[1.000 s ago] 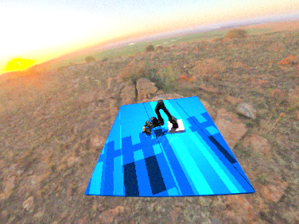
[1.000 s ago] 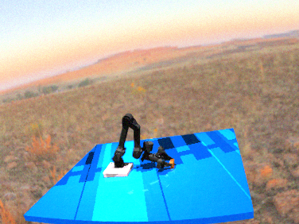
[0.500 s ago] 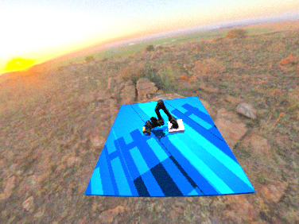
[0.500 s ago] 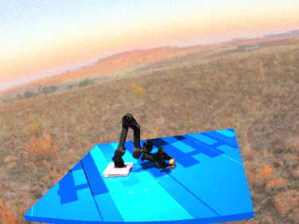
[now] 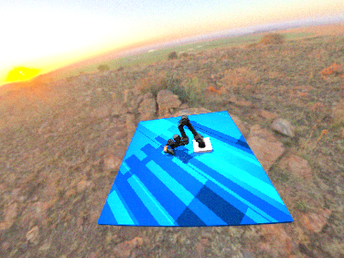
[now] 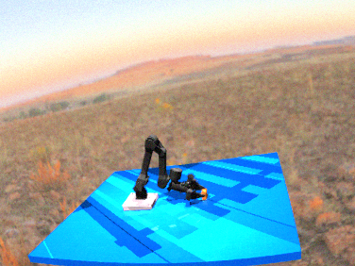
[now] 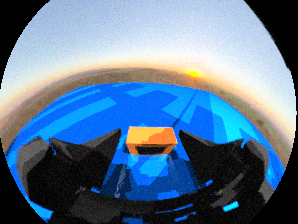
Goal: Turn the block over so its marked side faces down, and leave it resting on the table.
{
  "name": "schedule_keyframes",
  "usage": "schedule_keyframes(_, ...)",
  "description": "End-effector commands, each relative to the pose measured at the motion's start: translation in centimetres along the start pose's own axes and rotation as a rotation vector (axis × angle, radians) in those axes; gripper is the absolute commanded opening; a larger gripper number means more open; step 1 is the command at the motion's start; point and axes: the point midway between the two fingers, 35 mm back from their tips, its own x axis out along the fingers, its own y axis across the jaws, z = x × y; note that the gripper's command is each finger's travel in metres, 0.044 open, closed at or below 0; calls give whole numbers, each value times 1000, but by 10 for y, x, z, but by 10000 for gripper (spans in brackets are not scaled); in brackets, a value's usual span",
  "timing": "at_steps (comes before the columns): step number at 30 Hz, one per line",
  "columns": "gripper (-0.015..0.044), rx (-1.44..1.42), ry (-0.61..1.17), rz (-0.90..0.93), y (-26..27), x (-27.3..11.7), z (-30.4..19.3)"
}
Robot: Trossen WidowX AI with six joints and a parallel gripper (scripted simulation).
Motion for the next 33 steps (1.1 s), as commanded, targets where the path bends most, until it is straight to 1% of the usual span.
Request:
schedule_keyframes(1, 440, -3, 18, 5, 1, 3, 1)
schedule_keyframes(5, 440, 4, 135, 6, 1, 13, 8)
schedule_keyframes(9, 440, 2, 263, 6, 2, 11, 20)
schedule_keyframes(14, 440, -2, 424, 4, 1, -12, 41)
schedule_keyframes(16, 440, -3, 436, 3, 1, -22, 58)
schedule_keyframes(20, 440, -6, 527, 3, 1, -41, 56)
schedule_keyframes(33, 440, -6, 536, 3, 1, -43, 56)
